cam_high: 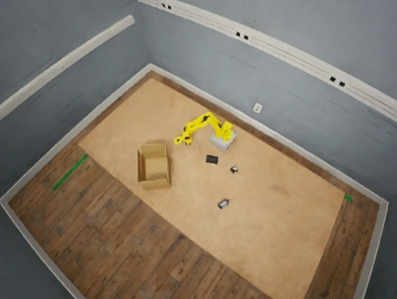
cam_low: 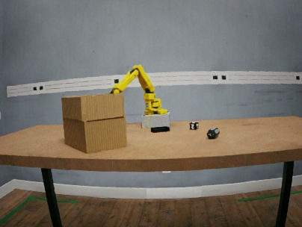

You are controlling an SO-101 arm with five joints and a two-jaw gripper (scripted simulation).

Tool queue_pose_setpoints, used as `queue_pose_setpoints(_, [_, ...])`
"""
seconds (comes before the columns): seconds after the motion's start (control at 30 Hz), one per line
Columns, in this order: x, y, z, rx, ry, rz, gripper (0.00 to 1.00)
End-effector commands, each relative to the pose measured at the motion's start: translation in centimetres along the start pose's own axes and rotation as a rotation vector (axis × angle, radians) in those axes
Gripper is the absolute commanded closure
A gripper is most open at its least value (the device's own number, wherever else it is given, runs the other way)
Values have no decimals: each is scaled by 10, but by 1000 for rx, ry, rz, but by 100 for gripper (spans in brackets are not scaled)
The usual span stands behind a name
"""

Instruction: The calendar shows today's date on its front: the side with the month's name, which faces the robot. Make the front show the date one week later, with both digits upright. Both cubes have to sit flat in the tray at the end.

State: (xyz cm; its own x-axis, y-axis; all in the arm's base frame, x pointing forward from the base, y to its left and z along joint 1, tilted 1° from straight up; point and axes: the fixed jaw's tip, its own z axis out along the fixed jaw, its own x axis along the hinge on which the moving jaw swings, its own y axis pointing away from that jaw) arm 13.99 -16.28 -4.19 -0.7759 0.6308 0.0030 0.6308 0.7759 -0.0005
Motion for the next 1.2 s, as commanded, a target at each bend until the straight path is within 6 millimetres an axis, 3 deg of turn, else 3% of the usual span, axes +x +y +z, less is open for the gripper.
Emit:
queue_pose_setpoints(0.0, [0, -2, -5, -2, 6, 5, 100])
queue_pose_setpoints(0.6, [1, -2, -45, -2, 6, 5, 100])
queue_pose_setpoints(1.17, [-2, -3, -45, 15, -75, 26, 100])
